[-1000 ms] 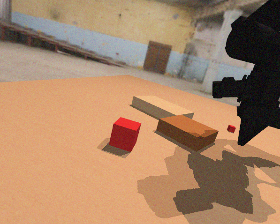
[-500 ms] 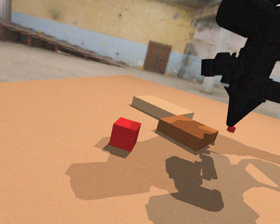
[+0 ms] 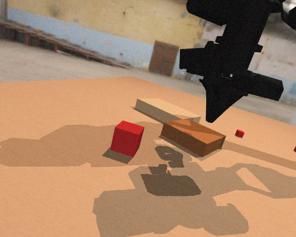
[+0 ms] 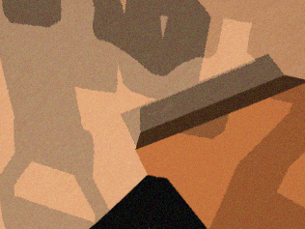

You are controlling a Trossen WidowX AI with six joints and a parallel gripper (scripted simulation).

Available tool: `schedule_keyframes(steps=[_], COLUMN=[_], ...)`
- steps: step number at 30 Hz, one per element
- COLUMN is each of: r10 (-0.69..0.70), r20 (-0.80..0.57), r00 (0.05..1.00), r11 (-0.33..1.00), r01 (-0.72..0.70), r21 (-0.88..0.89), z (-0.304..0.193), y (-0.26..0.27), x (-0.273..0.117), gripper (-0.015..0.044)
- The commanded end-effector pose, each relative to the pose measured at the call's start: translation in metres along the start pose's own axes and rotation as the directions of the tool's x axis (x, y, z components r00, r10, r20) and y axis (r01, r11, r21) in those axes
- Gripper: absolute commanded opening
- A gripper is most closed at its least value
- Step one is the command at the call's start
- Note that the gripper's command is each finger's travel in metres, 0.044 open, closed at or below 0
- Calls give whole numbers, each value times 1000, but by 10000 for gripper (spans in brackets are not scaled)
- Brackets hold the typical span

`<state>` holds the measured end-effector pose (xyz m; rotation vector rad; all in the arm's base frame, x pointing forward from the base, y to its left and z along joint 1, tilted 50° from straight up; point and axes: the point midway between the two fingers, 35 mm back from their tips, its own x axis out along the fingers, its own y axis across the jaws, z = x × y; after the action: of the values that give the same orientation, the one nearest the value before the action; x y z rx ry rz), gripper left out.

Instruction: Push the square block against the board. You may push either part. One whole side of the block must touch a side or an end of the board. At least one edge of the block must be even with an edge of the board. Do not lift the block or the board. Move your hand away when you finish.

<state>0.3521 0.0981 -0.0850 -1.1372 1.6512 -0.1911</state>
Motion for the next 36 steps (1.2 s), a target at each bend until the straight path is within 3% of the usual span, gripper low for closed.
schedule_keyframes(steps=[1, 14, 20, 25, 36], r10=[-6, -4, -4, -7, -6], r20=[-8, -12, -12, -14, -14], r00=[1000, 1000, 1000, 1000, 1000], r11=[991, 847, 846, 844, 844], r01=[5, -3, -3, -2, -2], r21=[-135, -532, -532, -537, -537], z=[12, 46, 47, 47, 44], y=[-3, -17, -17, -18, -21], x=[3, 8, 11, 63, 63], gripper=[0, 0, 0, 0, 0])
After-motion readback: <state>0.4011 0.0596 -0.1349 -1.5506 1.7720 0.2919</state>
